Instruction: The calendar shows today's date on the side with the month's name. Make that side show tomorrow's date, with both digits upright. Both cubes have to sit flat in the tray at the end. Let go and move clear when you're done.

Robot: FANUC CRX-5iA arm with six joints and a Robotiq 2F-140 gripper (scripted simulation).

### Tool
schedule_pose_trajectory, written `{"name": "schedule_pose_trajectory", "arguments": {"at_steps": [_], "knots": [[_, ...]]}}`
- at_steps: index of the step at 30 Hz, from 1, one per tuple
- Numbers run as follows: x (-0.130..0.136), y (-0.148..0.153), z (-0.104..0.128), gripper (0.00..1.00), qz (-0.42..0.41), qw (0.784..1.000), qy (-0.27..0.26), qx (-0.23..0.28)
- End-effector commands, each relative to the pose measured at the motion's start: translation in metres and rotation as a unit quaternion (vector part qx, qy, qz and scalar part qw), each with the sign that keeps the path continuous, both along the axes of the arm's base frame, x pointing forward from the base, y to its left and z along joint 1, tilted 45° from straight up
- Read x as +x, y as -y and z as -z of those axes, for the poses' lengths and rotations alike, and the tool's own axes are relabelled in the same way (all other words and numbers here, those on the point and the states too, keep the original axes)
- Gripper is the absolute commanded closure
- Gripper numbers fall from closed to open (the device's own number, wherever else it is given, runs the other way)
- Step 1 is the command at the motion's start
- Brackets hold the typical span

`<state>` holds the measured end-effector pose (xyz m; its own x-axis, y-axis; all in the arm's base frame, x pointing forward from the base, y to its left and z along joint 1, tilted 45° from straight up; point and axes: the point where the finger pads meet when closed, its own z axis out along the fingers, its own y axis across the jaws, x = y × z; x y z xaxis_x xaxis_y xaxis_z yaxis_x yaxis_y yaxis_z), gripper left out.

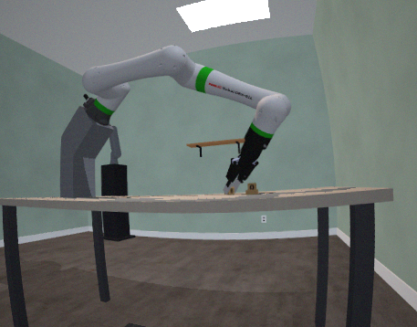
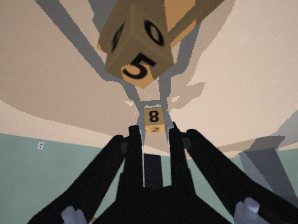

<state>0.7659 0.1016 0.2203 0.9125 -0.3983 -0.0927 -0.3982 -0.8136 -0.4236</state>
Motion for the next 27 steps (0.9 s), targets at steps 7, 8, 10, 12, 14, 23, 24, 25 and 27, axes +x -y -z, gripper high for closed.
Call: {"name": "schedule_pose_trajectory", "arguments": {"at_steps": [7,8,10,12,14,23,24,25,27], "knots": [[0.0000,0.0000,-0.0003,0.75,0.000,1.000,0.000,0.000],[0.0000,0.0000,-0.0003,0.75,0.000,1.000,0.000,0.000],[0.0000,0.0000,-0.0003,0.75,0.000,1.000,0.000,0.000],[0.0000,0.0000,-0.0003,0.75,0.000,1.000,0.000,0.000],[0.0000,0.0000,-0.0003,0.75,0.000,1.000,0.000,0.000],[0.0000,0.0000,-0.0003,0.68,0.000,1.000,0.000,0.000],[0.0000,0.0000,-0.0003,0.66,0.000,1.000,0.000,0.000],[0.0000,0.0000,-0.0003,0.66,0.000,1.000,0.000,0.000],[0.0000,0.0000,-0.0003,0.64,0.000,1.000,0.000,0.000]]}}
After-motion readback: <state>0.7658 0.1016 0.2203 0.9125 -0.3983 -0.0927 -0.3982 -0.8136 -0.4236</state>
